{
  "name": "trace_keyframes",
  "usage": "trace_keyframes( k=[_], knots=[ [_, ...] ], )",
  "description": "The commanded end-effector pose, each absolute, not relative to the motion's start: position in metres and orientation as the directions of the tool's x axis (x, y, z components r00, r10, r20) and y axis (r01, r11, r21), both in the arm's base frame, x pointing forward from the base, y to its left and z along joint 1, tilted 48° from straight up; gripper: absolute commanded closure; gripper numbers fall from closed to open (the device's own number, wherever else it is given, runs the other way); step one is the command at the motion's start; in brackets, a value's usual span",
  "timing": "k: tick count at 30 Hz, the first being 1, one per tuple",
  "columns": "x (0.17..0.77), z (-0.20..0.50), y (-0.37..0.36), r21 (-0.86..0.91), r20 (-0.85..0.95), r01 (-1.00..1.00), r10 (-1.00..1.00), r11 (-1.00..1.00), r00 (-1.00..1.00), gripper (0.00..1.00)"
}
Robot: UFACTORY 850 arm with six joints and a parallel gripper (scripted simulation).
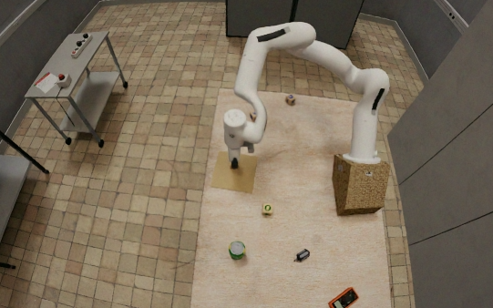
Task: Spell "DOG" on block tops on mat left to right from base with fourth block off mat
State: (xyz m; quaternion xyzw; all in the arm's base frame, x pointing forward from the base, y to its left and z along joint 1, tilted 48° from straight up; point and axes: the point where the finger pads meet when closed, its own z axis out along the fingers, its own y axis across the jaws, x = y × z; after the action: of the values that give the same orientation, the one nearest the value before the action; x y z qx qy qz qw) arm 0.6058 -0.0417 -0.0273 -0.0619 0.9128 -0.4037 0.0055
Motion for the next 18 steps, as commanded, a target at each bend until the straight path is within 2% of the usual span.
trace_keyframes(
  k=[1,18],
  knots=[
    [0.607,-0.028,-0.043,-0.738,0.039,-0.108,-0.118,0.667,-0.992,0.13],
    [0.609,-0.055,-0.072,-0.738,0.039,-0.108,-0.118,0.667,-0.992,0.13]
  ],
)
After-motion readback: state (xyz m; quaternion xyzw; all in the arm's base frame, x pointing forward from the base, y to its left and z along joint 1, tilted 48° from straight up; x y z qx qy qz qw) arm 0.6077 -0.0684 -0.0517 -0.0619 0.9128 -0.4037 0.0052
